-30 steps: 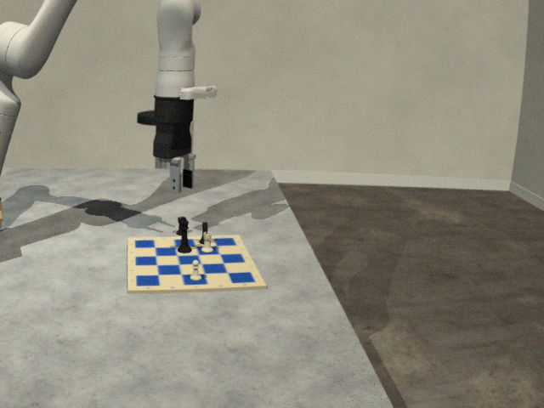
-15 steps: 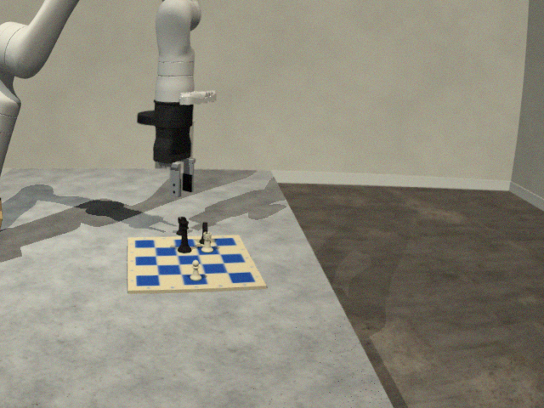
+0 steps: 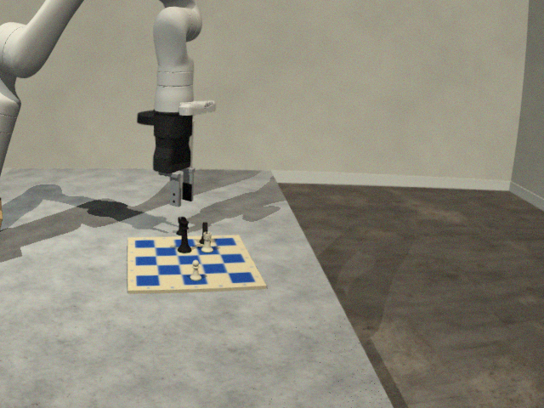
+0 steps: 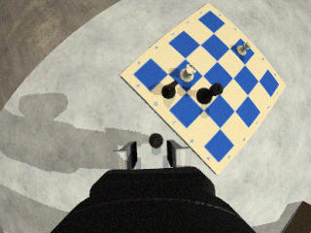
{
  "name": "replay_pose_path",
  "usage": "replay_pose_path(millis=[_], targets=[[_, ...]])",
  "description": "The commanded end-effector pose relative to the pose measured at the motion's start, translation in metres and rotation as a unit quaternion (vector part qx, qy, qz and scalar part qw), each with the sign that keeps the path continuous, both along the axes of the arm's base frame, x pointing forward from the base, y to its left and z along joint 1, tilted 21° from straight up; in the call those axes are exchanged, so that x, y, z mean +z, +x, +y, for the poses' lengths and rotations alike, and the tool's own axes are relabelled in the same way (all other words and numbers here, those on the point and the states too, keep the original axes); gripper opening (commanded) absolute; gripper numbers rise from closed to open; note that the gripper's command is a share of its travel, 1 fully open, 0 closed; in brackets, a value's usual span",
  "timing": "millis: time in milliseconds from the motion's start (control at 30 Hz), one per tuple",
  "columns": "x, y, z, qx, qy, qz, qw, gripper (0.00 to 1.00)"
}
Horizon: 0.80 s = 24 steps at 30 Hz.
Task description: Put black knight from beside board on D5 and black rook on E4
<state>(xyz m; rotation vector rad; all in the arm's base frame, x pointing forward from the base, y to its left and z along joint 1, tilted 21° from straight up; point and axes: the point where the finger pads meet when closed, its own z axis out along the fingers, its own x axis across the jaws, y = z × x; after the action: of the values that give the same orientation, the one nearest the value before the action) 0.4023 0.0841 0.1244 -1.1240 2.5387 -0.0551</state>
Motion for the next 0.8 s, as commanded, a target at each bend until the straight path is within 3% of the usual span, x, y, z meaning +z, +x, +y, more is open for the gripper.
replay_pose_path(millis=[0, 767], targets=[[-0.006, 0.001, -0.007, -0.007, -0.002, 0.002, 1.000, 0.73], [-0.020, 0.007, -0.005, -0.007, -0.002, 0.002, 1.000, 0.73]])
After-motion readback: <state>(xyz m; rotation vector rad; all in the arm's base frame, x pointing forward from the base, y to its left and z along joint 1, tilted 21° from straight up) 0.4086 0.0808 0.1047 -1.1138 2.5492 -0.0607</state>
